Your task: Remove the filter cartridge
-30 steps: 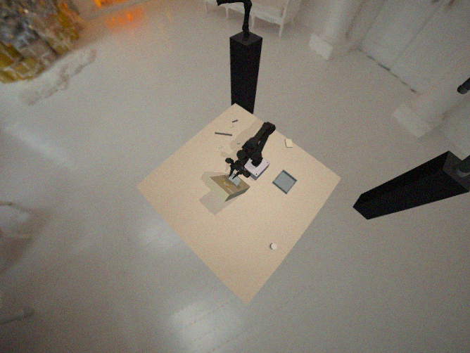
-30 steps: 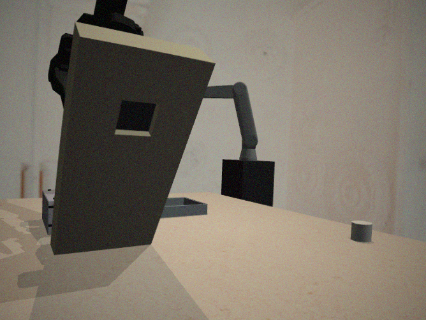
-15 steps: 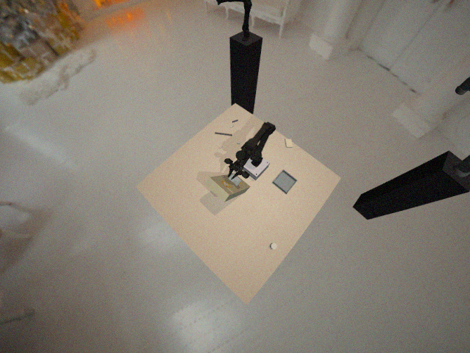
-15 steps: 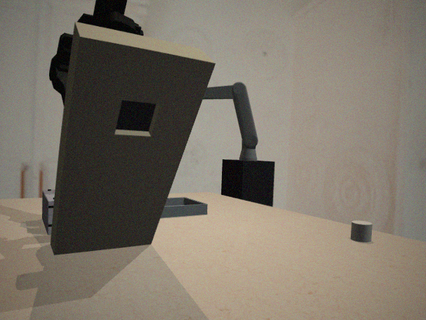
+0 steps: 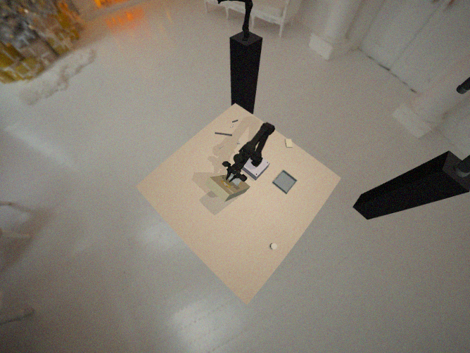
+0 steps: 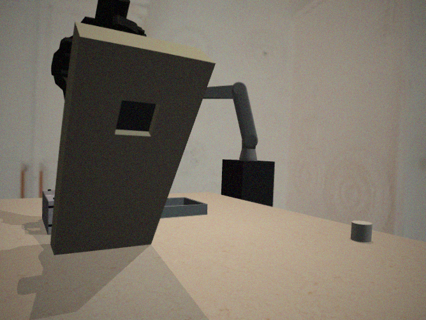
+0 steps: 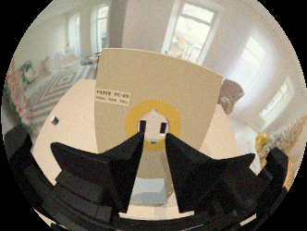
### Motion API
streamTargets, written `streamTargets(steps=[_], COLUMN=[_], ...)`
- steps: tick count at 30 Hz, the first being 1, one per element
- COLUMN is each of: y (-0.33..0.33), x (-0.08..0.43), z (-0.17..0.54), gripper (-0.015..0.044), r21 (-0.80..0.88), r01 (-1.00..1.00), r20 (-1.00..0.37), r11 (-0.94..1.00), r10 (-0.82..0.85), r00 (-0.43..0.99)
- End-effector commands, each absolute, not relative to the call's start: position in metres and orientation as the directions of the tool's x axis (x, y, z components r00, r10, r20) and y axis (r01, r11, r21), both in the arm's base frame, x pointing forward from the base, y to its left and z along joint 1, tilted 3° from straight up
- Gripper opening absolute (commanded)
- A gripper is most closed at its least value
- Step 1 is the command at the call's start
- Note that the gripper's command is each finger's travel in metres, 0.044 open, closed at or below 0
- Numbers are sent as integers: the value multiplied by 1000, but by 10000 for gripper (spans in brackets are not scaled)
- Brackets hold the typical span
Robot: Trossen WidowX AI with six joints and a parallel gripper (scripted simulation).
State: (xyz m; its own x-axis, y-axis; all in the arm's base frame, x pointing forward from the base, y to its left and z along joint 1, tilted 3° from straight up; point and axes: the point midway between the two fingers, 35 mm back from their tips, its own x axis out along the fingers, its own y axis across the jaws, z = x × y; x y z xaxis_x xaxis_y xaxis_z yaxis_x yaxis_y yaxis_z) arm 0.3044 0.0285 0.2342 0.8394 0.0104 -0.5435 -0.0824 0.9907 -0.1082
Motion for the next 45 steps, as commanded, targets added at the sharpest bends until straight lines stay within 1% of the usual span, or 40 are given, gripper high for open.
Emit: streamTargets(steps=[1,10,45], y=[29,29,29], x=[311,321,324], z=[226,218,217], gripper=[115,115,115], r21=[-110,-110,-110], r01=[-89,-89,-89], r20=[-552,-551,-551], r11=[990,990,990], r10=[14,14,14], r00=[834,834,834])
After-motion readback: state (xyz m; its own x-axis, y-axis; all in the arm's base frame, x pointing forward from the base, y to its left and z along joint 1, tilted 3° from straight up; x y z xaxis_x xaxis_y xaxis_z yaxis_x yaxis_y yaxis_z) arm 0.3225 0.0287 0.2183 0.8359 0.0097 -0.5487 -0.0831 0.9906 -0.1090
